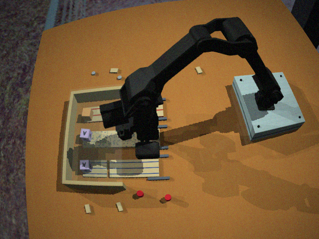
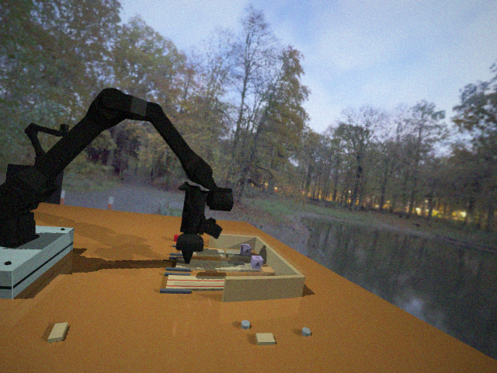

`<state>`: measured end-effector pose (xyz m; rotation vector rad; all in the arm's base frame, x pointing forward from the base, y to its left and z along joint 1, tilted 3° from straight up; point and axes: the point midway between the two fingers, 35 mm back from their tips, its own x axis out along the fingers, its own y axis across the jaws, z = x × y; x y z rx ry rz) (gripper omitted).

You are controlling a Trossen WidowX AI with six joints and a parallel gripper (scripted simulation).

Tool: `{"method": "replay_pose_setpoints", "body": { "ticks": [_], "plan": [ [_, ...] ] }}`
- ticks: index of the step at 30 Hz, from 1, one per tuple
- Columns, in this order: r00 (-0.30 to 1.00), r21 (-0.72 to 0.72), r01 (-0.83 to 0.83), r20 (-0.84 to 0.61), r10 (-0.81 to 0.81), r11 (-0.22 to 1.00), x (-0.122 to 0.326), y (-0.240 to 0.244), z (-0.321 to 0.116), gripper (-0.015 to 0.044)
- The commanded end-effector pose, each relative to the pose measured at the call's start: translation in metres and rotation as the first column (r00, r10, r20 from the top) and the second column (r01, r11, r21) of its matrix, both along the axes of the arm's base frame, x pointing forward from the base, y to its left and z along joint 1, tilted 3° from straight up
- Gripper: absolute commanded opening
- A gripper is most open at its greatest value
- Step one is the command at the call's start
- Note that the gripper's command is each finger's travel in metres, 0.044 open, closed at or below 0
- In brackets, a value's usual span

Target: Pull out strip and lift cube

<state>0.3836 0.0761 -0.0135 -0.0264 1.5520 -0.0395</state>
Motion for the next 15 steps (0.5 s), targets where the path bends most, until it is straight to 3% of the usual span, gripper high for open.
{"method": "replay_pose_setpoints", "body": {
  "ticks": [1,15],
  "plan": [
    [1.0,0.003,0.004,-0.003,-0.004,1.0,-0.0012,0.0002,-0.0023,0.0],
    [1.0,0.003,0.004,-0.003,-0.004,1.0,-0.0007,0.0002,-0.0037,0.0]
  ]
}}
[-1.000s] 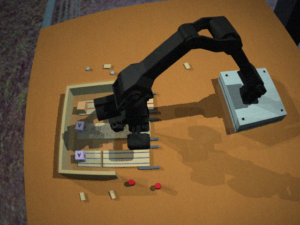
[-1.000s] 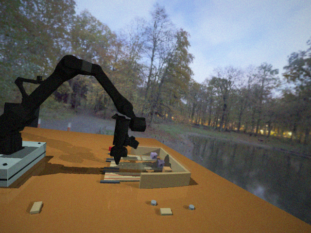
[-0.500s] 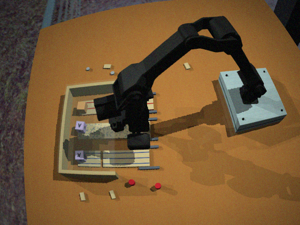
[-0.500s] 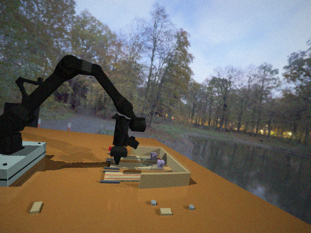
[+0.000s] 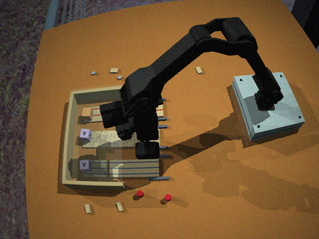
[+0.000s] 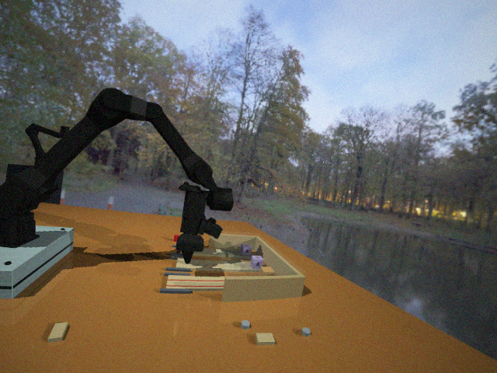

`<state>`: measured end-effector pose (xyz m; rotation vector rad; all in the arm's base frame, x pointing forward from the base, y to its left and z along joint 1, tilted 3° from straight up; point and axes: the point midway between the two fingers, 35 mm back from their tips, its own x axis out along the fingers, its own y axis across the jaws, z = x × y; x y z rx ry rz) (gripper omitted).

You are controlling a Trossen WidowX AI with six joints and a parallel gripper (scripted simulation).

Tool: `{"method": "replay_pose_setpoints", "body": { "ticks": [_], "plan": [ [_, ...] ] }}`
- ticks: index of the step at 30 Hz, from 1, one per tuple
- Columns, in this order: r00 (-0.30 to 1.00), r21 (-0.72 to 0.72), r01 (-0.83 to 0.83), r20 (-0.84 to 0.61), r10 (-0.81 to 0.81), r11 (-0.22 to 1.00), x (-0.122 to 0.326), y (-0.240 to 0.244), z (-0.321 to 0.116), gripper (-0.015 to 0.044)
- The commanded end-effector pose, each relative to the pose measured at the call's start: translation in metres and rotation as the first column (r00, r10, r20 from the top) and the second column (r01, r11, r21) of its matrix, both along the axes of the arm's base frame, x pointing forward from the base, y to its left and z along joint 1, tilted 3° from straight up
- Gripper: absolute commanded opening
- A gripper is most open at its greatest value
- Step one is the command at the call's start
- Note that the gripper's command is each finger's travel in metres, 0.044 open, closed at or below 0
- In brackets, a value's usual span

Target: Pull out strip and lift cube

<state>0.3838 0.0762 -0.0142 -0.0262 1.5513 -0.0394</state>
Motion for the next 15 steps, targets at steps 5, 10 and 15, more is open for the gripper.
{"method": "replay_pose_setpoints", "body": {
  "ticks": [5,10,15],
  "plan": [
    [1.0,0.002,0.004,-0.004,-0.004,1.0,-0.0008,0.0002,-0.0035,0.0],
    [1.0,0.002,0.004,-0.004,-0.004,1.0,-0.0006,0.0002,-0.004,0.0],
    [1.0,0.002,0.004,-0.004,-0.004,1.0,-0.0004,0.0002,-0.0045,0.0]
  ]
}}
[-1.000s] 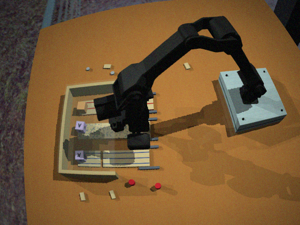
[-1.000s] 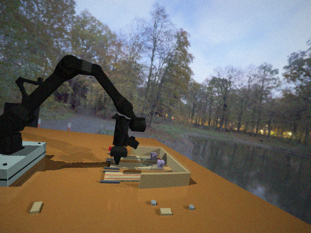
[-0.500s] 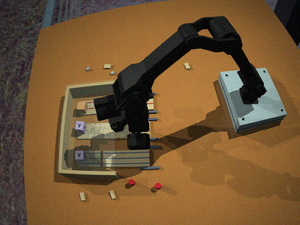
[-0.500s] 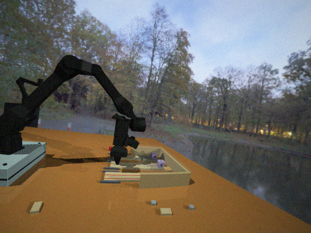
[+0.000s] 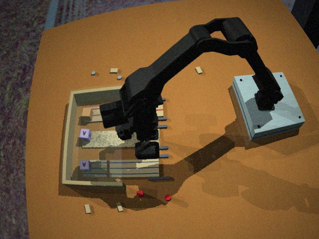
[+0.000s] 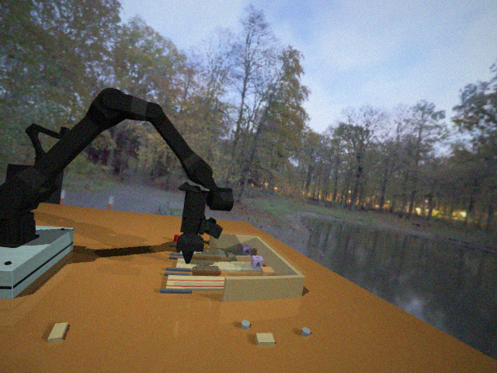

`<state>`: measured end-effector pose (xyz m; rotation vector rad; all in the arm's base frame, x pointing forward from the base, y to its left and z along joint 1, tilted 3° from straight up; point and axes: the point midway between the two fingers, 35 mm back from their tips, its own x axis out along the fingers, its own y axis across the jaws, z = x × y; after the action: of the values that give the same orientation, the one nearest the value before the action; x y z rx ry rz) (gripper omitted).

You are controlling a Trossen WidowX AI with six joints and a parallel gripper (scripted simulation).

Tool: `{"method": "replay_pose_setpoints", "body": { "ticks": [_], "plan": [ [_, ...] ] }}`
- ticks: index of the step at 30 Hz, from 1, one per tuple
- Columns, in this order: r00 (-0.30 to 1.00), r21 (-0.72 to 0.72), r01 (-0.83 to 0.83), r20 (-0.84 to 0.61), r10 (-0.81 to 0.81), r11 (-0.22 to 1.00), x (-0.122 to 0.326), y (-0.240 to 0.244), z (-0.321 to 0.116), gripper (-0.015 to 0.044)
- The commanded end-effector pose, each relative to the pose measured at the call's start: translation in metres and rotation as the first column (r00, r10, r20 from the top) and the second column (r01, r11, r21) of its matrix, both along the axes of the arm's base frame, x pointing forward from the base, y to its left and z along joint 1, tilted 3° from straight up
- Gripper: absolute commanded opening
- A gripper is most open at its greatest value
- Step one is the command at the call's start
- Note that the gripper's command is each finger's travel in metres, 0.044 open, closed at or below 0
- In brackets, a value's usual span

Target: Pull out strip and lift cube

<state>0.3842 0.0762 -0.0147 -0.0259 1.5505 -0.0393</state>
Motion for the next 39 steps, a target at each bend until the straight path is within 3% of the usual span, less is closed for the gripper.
{"method": "replay_pose_setpoints", "body": {
  "ticks": [1,39],
  "plan": [
    [1.0,0.002,0.004,-0.005,-0.004,1.0,-0.001,0.0,-0.004,0.0],
    [1.0,0.002,0.004,-0.01,-0.004,1.0,-0.056,0.0,-0.008,0.0]
  ]
}}
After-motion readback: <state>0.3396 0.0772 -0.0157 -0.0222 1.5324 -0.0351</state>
